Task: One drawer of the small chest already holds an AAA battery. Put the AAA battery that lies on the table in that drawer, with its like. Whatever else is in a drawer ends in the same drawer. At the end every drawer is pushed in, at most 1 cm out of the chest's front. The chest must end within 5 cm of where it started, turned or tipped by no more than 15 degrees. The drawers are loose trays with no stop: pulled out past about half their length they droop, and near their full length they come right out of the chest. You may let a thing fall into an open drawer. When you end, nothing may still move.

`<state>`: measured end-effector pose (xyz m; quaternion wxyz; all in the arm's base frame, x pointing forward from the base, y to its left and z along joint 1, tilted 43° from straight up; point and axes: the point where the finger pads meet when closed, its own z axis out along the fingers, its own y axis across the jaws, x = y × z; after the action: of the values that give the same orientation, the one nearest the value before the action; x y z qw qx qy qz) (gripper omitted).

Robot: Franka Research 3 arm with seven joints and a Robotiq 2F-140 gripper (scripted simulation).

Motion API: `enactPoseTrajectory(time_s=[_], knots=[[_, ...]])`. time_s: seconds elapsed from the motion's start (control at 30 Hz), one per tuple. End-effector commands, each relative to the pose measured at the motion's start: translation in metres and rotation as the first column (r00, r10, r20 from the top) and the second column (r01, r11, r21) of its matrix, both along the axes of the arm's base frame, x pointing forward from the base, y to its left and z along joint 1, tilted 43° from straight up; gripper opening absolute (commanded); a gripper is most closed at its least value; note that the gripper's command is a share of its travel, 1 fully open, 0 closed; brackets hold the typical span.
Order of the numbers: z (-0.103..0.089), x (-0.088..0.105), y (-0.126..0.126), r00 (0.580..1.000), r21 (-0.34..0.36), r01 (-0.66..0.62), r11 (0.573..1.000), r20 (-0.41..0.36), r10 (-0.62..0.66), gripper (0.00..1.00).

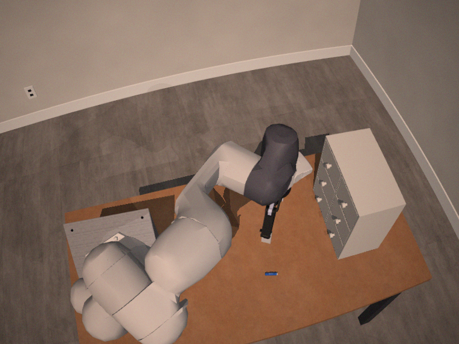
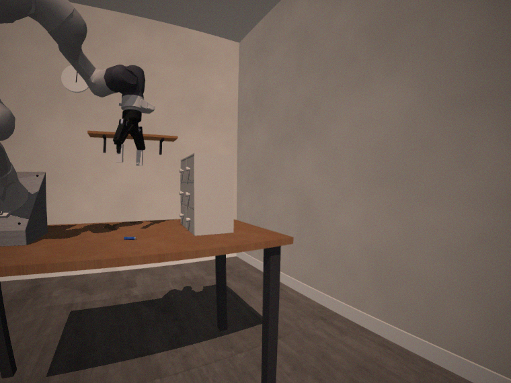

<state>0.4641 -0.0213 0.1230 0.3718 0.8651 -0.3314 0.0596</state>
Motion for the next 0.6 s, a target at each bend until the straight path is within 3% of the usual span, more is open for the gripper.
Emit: enactPoseTrajectory(time_s=[0.0,0.57], knots=[[-0.006,0.004,-0.004,0.969,0.065,-0.176,0.982,-0.163,0.184,1.00],[-0.022,0.001,-0.019,0.890,0.133,-0.320,0.938,-0.297,0.346,1.00]])
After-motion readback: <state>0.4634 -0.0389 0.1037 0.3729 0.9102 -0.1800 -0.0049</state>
